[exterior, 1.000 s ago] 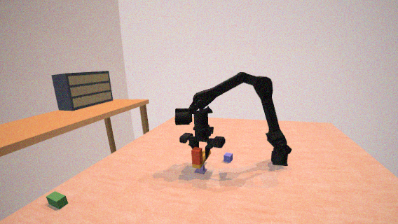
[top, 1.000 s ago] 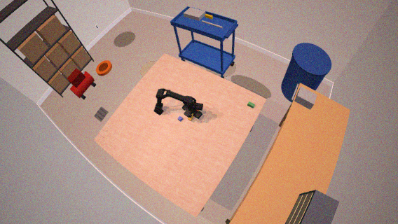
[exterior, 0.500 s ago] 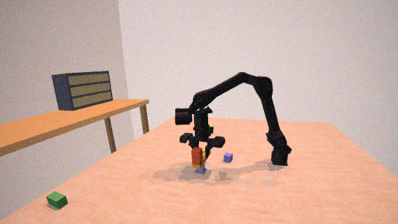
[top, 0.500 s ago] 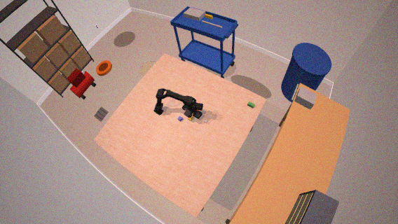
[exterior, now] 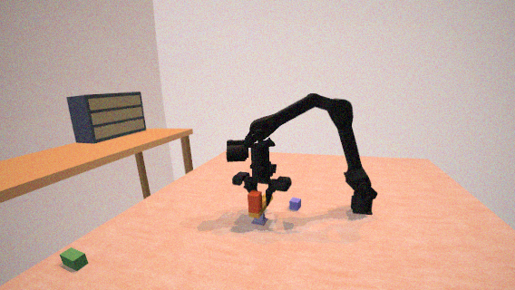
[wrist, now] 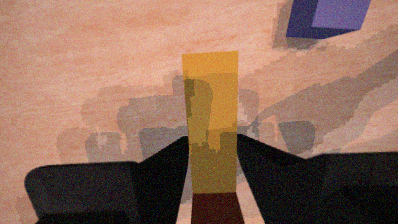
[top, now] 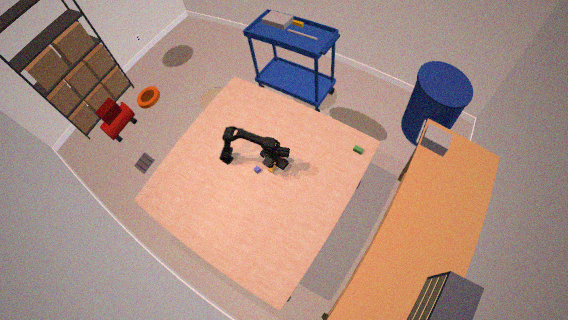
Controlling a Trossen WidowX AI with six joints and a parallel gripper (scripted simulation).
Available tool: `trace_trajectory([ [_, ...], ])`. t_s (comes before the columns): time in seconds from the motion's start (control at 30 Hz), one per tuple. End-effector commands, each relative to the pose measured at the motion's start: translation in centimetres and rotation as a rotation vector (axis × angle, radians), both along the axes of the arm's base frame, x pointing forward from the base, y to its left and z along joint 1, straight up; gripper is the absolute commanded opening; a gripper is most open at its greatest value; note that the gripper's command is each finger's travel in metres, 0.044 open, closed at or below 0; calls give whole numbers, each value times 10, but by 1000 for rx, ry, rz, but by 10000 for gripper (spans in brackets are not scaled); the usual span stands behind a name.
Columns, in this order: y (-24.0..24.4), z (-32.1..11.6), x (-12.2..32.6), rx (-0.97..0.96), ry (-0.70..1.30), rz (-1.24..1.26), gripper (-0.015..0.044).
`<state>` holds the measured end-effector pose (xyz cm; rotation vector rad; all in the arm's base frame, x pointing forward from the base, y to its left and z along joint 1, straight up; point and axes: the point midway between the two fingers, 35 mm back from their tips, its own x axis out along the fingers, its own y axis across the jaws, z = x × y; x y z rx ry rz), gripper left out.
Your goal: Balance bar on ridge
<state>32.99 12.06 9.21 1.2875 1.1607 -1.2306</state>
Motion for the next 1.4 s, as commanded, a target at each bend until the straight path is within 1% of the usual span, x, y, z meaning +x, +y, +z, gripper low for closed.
trace_trajectory([
  [0.0,0,0,0,0,0,0,173],
  [0.03,0,0,0,0,0,0,185],
  [0.4,0,0,0,0,0,0,185],
  [0.7,0,0,0,0,0,0,421],
  [0.73,0,0,0,0,0,0,440],
  [0.87,0,8,1,0,0,0,440],
  [1.07,0,82,0,0,-1,0,440],
  [1.13,-1,98,-3,0,-1,0,440],
  [1.37,-1,100,-3,0,-1,0,440],
])
